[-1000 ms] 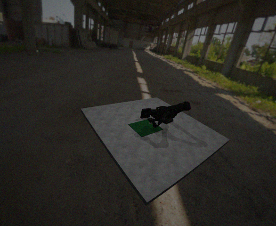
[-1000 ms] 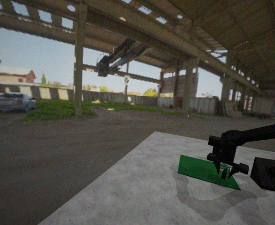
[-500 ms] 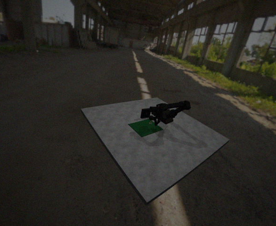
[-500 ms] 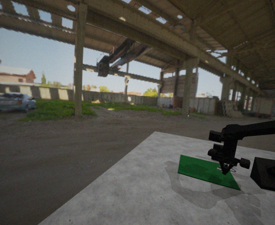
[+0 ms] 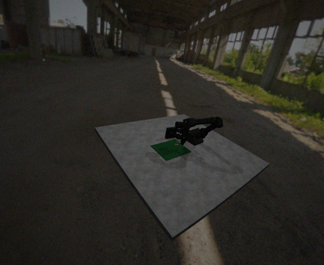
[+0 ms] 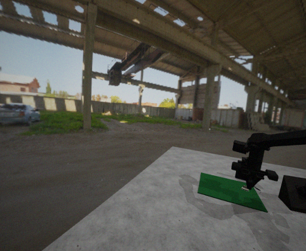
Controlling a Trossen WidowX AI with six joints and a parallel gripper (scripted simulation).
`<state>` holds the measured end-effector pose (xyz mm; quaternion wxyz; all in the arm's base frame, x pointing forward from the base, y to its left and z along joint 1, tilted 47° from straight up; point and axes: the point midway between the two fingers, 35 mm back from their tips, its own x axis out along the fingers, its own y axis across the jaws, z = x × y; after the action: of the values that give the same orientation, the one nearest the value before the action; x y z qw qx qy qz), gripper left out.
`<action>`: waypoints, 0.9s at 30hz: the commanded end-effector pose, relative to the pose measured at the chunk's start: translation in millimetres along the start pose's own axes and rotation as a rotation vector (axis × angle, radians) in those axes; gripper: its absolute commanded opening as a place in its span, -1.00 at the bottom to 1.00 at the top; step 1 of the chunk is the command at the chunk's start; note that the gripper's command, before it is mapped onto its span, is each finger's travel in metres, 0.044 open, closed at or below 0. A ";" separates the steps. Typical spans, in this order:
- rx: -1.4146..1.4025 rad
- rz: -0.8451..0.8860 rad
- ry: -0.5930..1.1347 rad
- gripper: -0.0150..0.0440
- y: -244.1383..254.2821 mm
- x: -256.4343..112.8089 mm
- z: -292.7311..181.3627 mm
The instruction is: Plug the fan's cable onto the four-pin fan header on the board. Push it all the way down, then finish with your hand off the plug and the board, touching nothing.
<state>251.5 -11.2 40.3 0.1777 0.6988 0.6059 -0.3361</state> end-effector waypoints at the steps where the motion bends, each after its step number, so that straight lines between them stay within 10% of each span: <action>1: -0.127 -0.004 -0.005 -0.49 1.7 0.4 8.3; 27: -1.014 -0.007 -0.006 -0.49 6.3 0.5 55.0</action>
<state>245.3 -44.3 5.5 0.4696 0.5474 0.6918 -0.0356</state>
